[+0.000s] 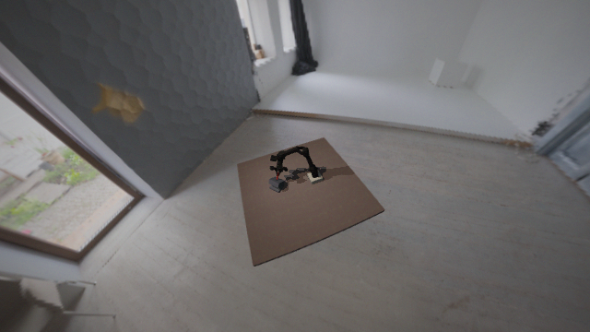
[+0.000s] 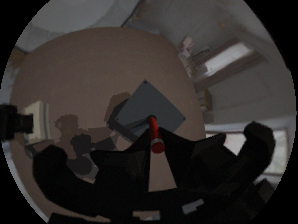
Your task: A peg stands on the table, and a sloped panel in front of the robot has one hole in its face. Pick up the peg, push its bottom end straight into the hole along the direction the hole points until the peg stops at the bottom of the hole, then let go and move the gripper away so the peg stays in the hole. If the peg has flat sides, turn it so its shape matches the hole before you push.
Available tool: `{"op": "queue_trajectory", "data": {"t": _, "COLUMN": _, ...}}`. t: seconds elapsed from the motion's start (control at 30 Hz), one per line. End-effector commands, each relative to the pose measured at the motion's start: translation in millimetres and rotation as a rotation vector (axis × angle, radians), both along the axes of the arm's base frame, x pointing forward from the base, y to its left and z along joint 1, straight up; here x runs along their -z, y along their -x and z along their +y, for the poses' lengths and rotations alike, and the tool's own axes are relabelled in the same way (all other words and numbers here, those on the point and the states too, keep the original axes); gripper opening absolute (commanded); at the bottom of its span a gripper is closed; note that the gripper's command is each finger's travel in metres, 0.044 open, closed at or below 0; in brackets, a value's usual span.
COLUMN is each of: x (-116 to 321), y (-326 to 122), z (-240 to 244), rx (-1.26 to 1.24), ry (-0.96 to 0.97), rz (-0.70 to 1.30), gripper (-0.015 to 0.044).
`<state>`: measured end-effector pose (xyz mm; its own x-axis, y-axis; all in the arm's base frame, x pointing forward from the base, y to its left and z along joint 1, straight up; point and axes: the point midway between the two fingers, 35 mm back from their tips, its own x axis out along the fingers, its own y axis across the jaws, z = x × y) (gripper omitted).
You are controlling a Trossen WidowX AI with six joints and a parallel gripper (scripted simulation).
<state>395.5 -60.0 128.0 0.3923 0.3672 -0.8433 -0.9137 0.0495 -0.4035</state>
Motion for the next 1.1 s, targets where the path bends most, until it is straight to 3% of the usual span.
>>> {"op": "queue_trajectory", "data": {"t": 0.0, "x": 2.4, "y": -1.6, "z": 0.8, "rx": 0.005, "ry": 0.000, "rz": 0.001, "gripper": 0.0000}}
{"op": "queue_trajectory", "data": {"t": 1.07, "x": 15.9, "y": -8.5, "z": 6.6, "rx": 0.005, "ry": -0.001, "rz": 0.001, "gripper": 0.0000}}
